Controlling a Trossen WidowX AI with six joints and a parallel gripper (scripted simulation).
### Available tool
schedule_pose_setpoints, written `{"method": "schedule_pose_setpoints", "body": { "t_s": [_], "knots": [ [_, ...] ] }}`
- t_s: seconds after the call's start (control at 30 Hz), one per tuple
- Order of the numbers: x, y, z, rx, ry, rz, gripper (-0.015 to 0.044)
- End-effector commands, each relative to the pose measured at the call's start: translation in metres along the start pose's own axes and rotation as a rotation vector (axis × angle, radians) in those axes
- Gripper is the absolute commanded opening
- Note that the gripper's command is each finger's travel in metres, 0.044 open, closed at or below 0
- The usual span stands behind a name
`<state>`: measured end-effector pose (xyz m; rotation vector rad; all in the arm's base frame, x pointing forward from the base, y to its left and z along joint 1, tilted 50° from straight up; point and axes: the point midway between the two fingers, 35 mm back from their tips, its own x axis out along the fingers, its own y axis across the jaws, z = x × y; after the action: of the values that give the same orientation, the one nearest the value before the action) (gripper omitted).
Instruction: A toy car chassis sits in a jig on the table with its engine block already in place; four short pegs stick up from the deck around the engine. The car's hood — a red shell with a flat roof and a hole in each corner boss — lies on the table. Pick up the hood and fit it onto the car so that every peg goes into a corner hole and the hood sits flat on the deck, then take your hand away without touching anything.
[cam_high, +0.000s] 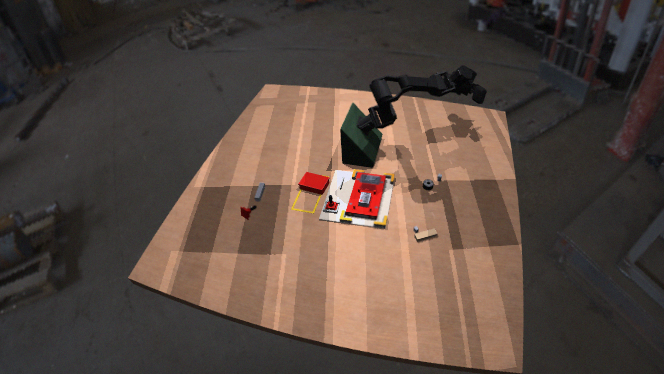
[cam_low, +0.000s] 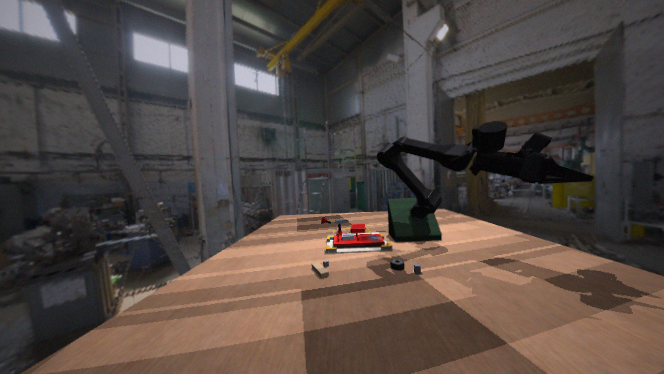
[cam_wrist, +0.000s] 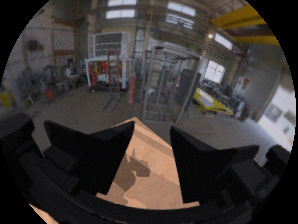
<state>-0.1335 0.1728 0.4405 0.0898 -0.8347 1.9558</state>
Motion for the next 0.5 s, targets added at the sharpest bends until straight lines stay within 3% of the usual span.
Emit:
{"method": "schedule_pose_setpoints", "body": {
  "t_s": [0.0, 0.23, 0.47],
  "knots": [
    [0.0, 0.0, 0.0, -0.002, 0.002, -0.001, 0.0246],
    [0.015, -0.019, -0.03, -0.122, 0.122, -0.062, 0.043],
    [0.025, -0.056, -0.077, -0.264, 0.317, -0.142, 0.044]
  ]
}}
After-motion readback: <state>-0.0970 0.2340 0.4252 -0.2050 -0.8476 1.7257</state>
